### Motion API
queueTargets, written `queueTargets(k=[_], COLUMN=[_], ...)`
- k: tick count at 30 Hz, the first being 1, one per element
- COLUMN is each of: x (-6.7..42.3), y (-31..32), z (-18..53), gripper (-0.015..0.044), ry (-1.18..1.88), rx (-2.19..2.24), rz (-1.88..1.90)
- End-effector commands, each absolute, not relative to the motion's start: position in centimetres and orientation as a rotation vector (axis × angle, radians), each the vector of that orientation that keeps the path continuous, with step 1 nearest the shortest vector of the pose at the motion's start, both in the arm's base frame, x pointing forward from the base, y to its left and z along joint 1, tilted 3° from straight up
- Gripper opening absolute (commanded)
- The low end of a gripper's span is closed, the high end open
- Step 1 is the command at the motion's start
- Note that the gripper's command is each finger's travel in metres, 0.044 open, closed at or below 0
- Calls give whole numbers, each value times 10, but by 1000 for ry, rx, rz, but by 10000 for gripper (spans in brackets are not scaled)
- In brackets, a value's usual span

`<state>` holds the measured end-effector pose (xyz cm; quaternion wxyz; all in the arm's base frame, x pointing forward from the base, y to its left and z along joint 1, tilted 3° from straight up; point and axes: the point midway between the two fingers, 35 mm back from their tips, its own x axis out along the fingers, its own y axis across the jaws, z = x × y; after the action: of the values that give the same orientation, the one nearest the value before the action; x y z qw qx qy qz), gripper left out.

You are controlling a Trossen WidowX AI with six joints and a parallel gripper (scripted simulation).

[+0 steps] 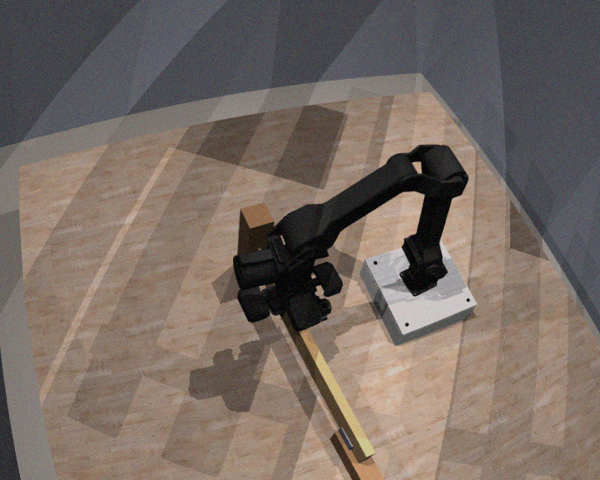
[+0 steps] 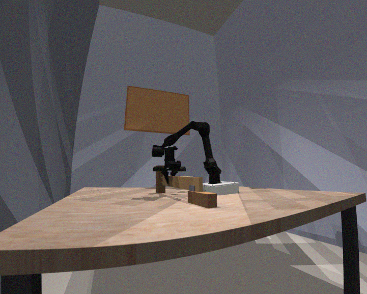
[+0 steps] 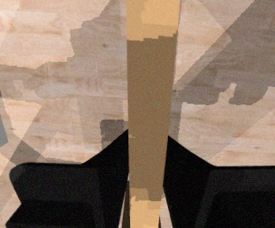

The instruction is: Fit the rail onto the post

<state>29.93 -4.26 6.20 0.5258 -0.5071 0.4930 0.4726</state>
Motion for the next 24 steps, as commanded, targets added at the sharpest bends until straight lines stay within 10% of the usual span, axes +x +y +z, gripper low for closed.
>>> queueTargets(k=[1, 24], x=[301, 301], y=[-45, -52], z=[64, 64], gripper=[0, 0], ry=[1177, 1178], rx=[-1218, -1219], rz=[1126, 1126])
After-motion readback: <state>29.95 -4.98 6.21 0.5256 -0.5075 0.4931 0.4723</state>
